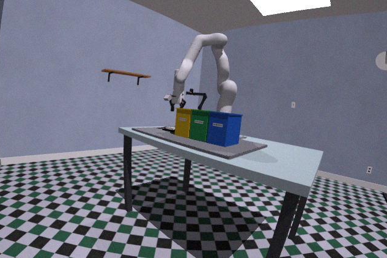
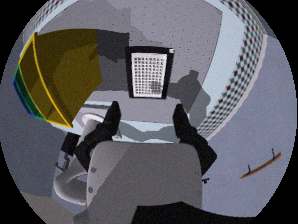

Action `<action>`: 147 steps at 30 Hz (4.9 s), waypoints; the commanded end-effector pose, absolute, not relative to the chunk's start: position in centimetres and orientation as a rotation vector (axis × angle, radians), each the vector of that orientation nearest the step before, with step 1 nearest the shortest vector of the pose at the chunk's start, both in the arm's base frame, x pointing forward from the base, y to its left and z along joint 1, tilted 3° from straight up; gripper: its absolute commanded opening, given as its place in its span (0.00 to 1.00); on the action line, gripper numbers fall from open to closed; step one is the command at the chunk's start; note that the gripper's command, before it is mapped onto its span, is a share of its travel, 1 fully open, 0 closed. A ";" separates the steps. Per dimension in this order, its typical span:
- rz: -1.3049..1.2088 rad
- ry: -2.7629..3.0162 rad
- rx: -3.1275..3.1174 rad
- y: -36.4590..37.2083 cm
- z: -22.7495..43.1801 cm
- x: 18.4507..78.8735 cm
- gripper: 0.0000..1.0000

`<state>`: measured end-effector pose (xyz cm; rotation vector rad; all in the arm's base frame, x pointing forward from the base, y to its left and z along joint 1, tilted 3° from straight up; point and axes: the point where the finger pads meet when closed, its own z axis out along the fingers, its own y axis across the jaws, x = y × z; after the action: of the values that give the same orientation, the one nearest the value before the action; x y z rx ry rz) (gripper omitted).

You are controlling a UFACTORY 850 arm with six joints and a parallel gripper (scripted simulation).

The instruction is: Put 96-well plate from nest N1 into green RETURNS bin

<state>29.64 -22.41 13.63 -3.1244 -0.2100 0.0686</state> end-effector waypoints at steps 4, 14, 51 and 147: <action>0.067 -0.210 -3.126 -22.5 12.4 29.7 1.00; 0.067 -0.210 -3.126 -22.5 11.0 29.6 1.00; 0.067 -0.210 -3.125 -22.4 5.5 29.4 1.00; 0.067 -0.210 -3.125 -22.4 1.2 29.2 0.00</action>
<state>29.10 -22.35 1.21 -3.1233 -0.2098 0.0685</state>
